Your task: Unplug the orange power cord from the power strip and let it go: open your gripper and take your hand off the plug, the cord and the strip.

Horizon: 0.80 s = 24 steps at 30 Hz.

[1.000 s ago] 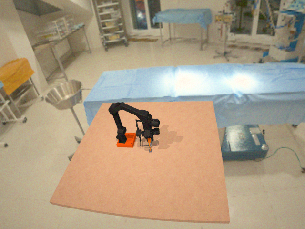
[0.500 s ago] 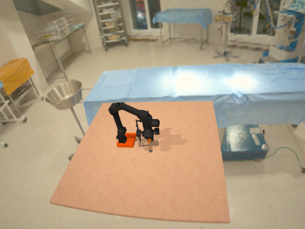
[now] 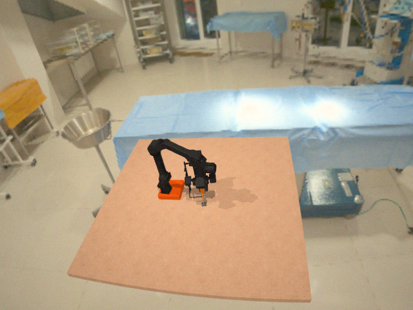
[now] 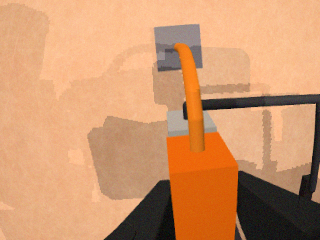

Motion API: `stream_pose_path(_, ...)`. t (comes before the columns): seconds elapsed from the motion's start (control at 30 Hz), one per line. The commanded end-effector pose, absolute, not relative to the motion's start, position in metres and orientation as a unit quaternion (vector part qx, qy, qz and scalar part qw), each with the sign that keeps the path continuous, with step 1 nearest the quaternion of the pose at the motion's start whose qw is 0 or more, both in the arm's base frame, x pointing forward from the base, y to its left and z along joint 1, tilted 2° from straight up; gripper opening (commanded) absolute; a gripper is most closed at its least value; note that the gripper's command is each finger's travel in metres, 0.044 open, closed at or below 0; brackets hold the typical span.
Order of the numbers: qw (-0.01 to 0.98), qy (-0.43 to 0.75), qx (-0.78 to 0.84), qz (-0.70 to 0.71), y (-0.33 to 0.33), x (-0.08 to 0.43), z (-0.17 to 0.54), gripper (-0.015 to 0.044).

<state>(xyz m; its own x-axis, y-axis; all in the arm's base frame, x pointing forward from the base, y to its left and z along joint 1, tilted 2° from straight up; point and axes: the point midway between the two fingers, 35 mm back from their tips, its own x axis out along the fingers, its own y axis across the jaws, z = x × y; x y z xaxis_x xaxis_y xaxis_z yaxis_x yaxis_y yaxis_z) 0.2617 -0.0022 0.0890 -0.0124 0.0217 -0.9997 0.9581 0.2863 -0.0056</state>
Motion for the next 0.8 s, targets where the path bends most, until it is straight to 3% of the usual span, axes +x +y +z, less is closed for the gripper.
stream_pose_path(0.0,0.567,0.560,0.422,-0.432,-0.020,0.268,0.090,0.0000)
stream_pose_path(0.77,0.567,0.560,0.421,-0.433,-0.056,0.274,0.093,0.0000)
